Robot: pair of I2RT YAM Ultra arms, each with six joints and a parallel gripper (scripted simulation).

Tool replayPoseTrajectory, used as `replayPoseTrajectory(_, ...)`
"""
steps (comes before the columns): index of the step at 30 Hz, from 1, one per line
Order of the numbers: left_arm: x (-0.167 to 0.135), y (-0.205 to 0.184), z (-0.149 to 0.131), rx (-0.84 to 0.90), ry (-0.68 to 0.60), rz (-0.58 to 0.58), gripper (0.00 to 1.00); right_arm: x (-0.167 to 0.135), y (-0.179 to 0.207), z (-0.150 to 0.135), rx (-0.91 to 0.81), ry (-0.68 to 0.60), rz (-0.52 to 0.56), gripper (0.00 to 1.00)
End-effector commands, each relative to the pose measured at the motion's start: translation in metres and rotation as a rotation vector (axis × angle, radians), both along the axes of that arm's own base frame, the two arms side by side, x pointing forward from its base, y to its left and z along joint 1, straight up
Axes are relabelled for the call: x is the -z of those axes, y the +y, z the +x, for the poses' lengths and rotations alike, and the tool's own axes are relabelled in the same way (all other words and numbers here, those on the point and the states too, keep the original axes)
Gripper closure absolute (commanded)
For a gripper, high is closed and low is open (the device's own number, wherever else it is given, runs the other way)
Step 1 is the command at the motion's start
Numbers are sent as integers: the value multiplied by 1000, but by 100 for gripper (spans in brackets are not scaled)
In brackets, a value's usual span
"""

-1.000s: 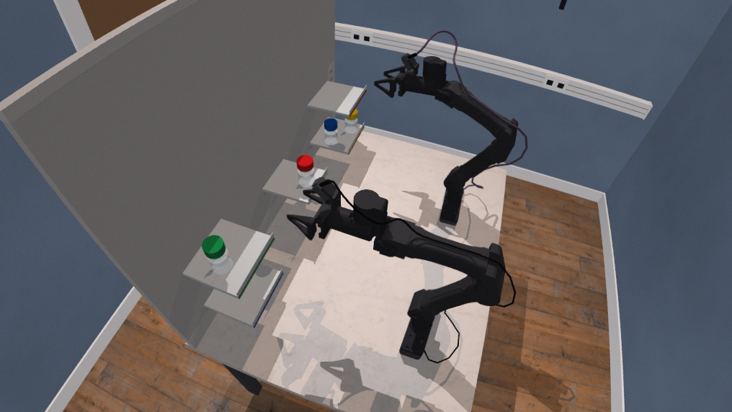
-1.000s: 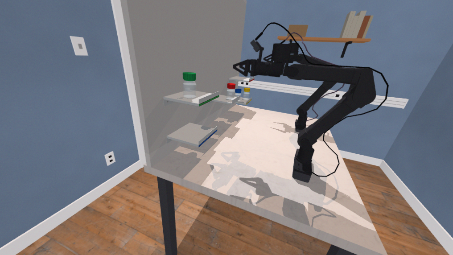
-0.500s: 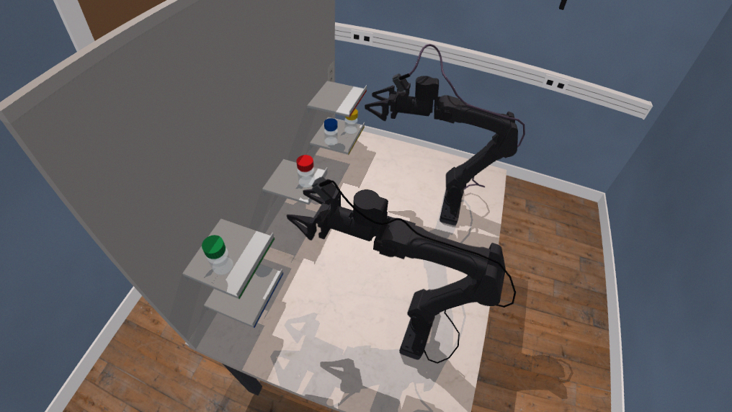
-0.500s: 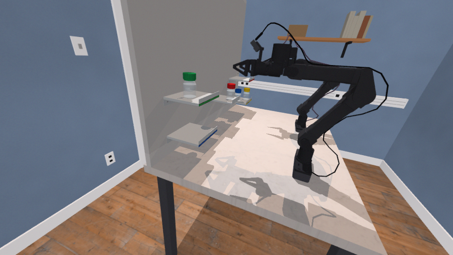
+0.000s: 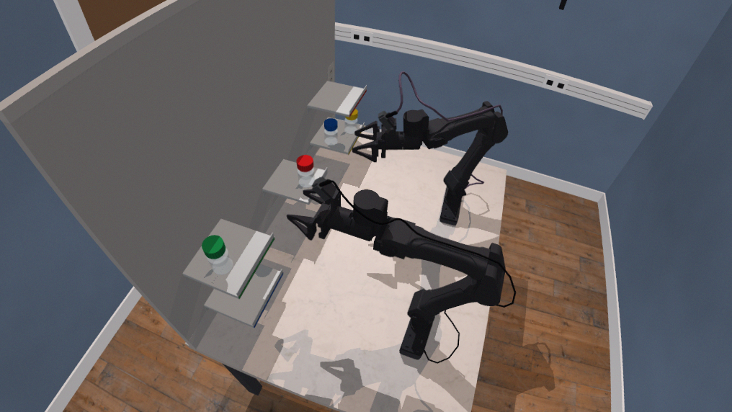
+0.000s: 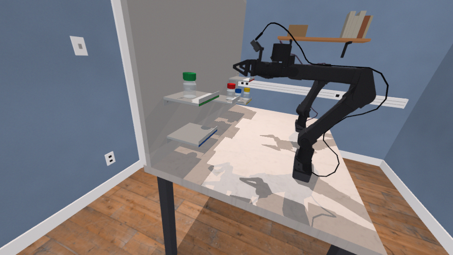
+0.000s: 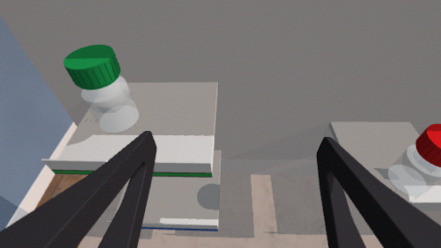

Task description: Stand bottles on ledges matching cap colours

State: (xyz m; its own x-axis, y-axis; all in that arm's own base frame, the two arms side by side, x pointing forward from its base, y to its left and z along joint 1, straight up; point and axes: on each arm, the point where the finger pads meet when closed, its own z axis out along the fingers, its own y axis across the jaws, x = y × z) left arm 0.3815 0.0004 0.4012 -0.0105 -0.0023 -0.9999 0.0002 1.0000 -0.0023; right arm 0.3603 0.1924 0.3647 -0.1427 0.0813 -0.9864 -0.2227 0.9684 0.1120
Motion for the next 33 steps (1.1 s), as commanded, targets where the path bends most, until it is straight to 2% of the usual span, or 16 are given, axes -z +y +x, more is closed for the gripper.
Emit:
replayPoseTrajectory(1, -13, 1, -1, 0, -29, 2, 11, 5, 14, 5, 30, -22, 14, 0)
replayPoseTrajectory(8, -13, 1, -1, 0, -29, 2, 11, 7, 27, 2, -3, -13, 5, 0)
replayPoseTrajectory(26, -13, 1, -1, 0, -29, 2, 11, 7, 24, 3, 3, -13, 2, 0)
replayPoseTrajectory(28, -9, -3, -2, 29, -4, 30, 11, 1, 26, 4, -1, -38, 10, 19)
replayPoseTrajectory(33, 21, -23, 4, 191, 135, 143, 11, 10, 31, 19, -7, -74, 4, 19)
